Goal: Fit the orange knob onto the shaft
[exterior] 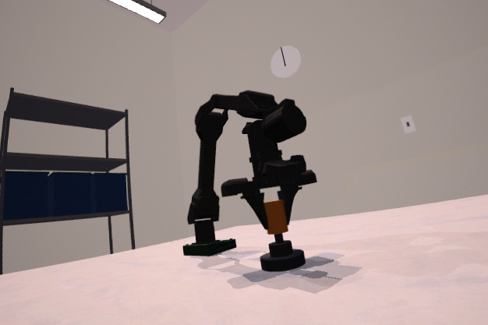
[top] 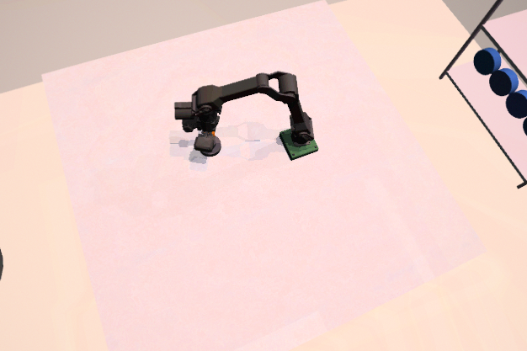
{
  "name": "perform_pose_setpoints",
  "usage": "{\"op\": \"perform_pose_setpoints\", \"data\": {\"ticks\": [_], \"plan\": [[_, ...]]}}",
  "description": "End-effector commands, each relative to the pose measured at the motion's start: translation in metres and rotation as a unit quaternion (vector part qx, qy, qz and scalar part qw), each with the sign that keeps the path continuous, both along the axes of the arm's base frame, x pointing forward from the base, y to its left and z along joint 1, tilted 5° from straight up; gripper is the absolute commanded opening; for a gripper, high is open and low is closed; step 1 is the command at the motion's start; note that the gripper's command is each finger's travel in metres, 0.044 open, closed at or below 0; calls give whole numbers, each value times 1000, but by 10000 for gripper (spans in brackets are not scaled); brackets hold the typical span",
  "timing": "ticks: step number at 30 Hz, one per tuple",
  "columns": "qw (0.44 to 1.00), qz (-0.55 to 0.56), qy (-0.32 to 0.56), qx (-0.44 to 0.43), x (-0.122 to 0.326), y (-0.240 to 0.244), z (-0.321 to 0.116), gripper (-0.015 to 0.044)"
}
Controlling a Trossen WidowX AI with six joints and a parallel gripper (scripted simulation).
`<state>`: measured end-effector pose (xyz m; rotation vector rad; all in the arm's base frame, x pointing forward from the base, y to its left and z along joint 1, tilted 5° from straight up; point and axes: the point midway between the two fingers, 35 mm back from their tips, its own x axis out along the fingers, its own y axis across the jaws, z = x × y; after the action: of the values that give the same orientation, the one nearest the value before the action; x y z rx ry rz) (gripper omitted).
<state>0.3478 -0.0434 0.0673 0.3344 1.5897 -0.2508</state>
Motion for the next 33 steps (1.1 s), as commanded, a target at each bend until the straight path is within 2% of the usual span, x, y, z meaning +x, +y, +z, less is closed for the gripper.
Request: {"op": "perform_pose_setpoints", "data": {"ticks": [1,25,33], "plan": [[1000,-13,-1,-2,4,-1,0,0],[1000,-13,-1,-2,-2,0,3,0],[993,-118,5,-5,-2,0,1,0]]}}
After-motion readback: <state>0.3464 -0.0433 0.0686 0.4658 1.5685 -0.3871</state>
